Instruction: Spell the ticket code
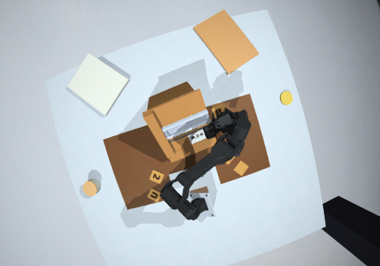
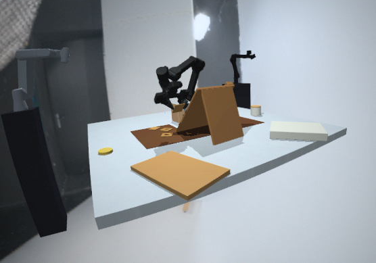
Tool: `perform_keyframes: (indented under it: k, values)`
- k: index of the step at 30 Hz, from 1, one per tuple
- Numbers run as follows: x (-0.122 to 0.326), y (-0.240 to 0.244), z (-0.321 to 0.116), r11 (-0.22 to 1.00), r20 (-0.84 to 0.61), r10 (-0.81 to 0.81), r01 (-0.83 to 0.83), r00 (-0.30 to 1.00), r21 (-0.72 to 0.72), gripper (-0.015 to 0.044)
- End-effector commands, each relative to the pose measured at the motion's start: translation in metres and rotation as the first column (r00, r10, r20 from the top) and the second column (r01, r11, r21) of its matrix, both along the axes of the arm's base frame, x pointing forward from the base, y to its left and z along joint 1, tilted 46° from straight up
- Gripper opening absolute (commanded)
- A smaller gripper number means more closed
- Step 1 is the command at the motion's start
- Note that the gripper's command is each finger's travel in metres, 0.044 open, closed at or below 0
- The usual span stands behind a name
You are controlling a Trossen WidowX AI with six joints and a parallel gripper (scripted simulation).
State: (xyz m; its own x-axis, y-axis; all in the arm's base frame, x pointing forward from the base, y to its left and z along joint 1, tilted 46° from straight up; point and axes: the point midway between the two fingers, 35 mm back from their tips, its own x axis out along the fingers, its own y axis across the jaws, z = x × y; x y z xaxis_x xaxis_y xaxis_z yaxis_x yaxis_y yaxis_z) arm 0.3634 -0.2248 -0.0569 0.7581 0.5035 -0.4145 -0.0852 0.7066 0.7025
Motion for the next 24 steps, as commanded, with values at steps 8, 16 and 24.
perform_keyframes:
  k: [8, 16, 24]
  values:
    - [-0.0007, 0.0036, 0.0061, 1.000, 0.001, -0.003, 0.003, 1.000, -0.003, 0.0000]
    - [-0.0010, 0.0065, 0.0088, 1.000, 0.000, -0.003, 0.003, 1.000, -0.003, 0.0000]
    - [-0.0014, 0.0094, 0.0115, 1.000, 0.000, -0.003, 0.003, 1.000, -0.003, 0.0000]
